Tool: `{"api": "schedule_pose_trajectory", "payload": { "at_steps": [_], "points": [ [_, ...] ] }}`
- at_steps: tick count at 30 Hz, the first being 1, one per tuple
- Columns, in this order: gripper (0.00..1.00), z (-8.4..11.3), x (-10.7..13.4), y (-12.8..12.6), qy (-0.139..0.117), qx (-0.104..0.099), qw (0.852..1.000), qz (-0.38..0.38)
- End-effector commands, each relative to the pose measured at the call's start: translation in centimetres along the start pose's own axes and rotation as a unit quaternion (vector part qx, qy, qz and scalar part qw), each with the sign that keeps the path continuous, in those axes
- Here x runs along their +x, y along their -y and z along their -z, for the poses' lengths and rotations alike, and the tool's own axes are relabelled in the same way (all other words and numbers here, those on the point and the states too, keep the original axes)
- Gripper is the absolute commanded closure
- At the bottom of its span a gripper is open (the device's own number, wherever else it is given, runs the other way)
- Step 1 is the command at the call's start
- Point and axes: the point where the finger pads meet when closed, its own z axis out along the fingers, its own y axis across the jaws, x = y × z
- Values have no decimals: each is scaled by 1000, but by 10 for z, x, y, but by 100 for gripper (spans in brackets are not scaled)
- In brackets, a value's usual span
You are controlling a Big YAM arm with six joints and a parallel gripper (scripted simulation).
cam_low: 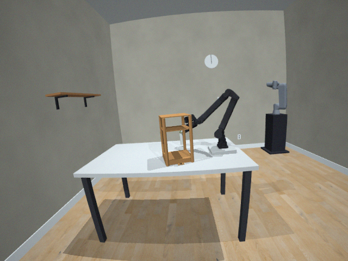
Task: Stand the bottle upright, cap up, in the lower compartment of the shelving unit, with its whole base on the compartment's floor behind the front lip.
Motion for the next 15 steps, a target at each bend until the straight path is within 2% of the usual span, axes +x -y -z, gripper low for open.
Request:
{"api": "schedule_pose_trajectory", "payload": {
  "at_steps": [1, 15],
  "points": [
    [73, -11, -55, 7, 40, 7, 999, 0],
    [73, -11, -63, 7, 51, 7, 999, 0]
  ]
}}
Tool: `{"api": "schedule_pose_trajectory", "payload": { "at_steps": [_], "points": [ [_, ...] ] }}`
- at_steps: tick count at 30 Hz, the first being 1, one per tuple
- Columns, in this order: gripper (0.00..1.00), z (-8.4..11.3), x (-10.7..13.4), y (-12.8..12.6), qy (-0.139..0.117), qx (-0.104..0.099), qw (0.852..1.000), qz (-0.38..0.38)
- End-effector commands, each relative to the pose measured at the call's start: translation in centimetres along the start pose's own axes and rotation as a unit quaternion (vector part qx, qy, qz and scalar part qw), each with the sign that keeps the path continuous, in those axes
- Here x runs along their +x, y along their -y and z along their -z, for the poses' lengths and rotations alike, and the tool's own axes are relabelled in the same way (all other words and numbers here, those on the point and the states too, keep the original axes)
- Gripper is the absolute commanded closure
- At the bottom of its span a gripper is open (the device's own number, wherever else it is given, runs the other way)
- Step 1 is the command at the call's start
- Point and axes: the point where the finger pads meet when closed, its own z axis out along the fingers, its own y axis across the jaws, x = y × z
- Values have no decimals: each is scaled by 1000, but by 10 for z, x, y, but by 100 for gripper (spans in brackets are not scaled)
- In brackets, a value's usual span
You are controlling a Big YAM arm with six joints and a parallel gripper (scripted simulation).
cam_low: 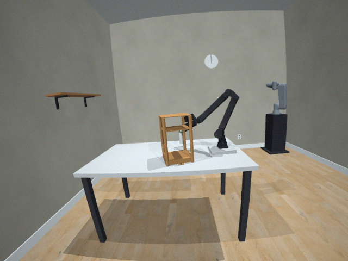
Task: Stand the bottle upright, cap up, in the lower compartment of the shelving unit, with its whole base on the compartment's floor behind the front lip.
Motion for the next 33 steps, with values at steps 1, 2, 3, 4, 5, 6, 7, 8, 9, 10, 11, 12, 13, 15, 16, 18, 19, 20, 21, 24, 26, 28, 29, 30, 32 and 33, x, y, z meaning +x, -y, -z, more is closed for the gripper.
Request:
{"api": "schedule_pose_trajectory", "payload": {
  "at_steps": [1, 2, 3, 4, 5, 6, 7, 8, 9, 10, 11, 12, 13, 15, 16, 18, 19, 20, 21, 24, 26, 28, 29, 30, 32, 33],
  "points": [
    [73, -9, -51, 7, 45, 7, 999, 0],
    [73, -9, -51, 7, 45, 7, 999, 0],
    [73, -9, -51, 7, 45, 7, 999, 0],
    [73, -9, -51, 7, 45, 7, 999, 0],
    [73, -9, -52, 7, 45, 7, 999, 0],
    [73, -9, -52, 7, 45, 7, 999, 0],
    [73, -9, -52, 7, 45, 7, 999, 0],
    [73, -9, -52, 7, 45, 7, 999, 0],
    [73, -9, -52, 7, 46, 7, 999, 0],
    [73, -9, -52, 7, 46, 7, 999, 0],
    [73, -9, -52, 7, 46, 7, 999, 0],
    [73, -9, -52, 7, 46, 7, 999, 0],
    [73, -9, -52, 7, 46, 7, 999, 0],
    [73, -9, -52, 7, 46, 7, 999, 0],
    [73, -9, -52, 7, 46, 7, 999, 0],
    [73, -6, -52, 7, 45, 7, 999, 0],
    [73, -4, -52, 7, 45, 7, 999, 0],
    [73, -2, -52, 7, 45, 7, 999, 0],
    [73, 0, -52, 7, 45, 7, 999, 0],
    [73, 6, -52, 7, 44, 7, 999, 0],
    [73, 9, -52, 7, 44, 7, 999, 0],
    [73, 16, -43, 6, 37, 7, 999, -1],
    [73, 20, -38, 6, 34, 7, 999, -1],
    [73, 24, -34, 6, 31, 7, 999, -1],
    [73, 32, -27, 6, 26, 7, 1000, -1],
    [73, 37, -24, 6, 25, 6, 1000, -1]
  ]
}}
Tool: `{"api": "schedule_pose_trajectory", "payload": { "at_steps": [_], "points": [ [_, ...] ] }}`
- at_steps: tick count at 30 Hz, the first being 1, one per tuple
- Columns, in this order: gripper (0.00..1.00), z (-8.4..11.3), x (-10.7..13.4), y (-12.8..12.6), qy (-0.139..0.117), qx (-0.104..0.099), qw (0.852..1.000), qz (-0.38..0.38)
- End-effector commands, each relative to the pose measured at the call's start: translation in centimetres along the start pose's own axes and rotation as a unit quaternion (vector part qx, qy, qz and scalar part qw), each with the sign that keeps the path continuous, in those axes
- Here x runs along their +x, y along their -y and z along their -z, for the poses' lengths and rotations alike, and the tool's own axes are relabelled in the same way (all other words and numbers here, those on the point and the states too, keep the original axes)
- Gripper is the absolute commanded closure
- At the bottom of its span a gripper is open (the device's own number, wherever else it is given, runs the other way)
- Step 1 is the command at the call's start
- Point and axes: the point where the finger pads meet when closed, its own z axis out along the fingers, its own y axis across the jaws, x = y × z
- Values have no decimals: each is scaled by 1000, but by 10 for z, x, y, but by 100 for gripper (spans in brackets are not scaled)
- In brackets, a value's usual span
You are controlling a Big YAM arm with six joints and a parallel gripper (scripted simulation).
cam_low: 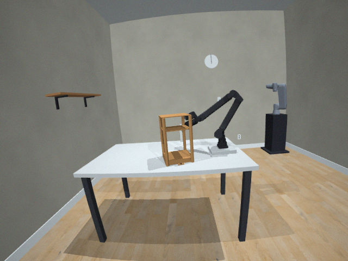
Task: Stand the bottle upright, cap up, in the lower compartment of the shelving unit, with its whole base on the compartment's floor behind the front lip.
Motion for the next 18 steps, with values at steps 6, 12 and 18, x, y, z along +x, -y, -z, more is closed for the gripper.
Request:
{"api": "schedule_pose_trajectory", "payload": {
  "at_steps": [6, 12, 18],
  "points": [
    [73, 41, 3, 5, 6, 6, 1000, 0],
    [73, 57, 7, 4, 4, 6, 1000, 0],
    [73, 74, 11, 4, 3, 5, 1000, 0]
  ]
}}
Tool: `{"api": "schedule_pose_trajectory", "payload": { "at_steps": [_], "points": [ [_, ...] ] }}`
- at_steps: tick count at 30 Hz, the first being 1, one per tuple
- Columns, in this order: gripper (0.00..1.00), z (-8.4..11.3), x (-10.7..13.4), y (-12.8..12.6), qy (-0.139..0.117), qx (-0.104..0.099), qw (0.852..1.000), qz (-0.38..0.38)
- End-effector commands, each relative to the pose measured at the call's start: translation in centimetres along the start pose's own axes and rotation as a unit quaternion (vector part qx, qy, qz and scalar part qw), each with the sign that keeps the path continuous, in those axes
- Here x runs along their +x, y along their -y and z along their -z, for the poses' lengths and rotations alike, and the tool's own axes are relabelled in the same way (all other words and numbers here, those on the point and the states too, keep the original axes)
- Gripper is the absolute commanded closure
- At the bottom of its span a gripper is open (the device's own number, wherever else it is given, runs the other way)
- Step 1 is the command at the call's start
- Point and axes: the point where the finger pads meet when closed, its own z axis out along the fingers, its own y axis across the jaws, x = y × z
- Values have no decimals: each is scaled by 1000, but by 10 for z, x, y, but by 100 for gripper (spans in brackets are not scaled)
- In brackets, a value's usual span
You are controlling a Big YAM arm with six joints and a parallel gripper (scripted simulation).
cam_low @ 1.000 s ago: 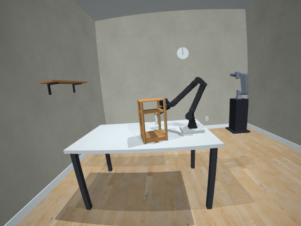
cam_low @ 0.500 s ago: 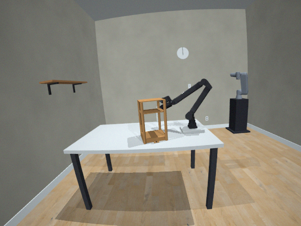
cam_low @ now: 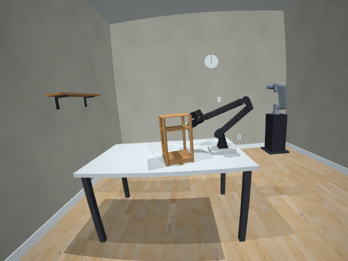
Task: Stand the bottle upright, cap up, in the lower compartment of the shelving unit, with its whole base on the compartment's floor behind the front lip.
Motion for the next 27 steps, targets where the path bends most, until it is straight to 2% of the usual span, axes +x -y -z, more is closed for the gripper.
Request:
{"api": "schedule_pose_trajectory", "payload": {
  "at_steps": [1, 6, 27],
  "points": [
    [73, 12, -2, 3, 6, 5, 1000, 0],
    [73, 19, 0, 3, 5, 5, 1000, 0],
    [73, 20, -5, 2, 15, 4, 1000, 0]
  ]
}}
